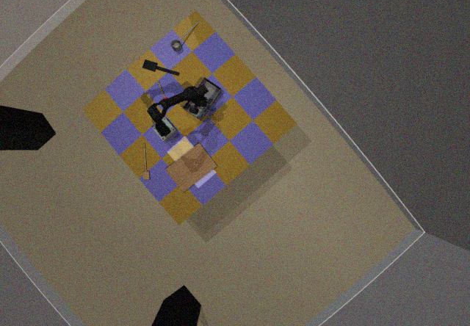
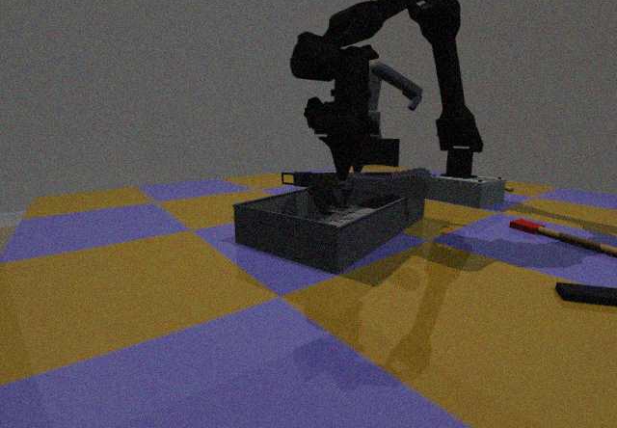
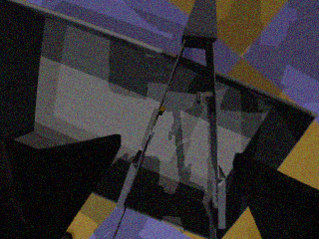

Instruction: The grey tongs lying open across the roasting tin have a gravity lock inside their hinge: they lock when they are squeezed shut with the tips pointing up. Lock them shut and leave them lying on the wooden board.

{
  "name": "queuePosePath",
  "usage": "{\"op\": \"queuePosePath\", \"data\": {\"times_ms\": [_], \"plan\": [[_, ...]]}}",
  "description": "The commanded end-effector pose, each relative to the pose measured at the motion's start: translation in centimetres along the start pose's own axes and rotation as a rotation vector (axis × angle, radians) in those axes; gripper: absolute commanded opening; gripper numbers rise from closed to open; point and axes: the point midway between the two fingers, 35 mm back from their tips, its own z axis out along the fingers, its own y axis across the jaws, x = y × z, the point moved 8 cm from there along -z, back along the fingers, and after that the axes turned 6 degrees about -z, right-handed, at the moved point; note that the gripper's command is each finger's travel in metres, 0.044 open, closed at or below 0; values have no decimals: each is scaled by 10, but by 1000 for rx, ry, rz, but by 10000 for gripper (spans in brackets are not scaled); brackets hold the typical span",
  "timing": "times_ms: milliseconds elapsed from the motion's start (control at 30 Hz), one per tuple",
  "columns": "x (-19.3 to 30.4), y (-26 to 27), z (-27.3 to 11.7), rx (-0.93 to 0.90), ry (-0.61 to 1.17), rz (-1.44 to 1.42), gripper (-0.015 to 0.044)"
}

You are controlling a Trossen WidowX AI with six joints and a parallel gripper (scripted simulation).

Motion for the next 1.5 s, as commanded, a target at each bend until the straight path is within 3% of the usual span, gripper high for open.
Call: {"op": "queuePosePath", "data": {"times_ms": [0, 933, 1033, 1467], "plan": [[0, 0, 6, 2, -3, -4, 440], [2, -3, 51, 2, -3, -4, 440], [2, -3, 48, 1, 1, 0, 361], [2, -3, 48, 1, 1, 0, 275]]}}
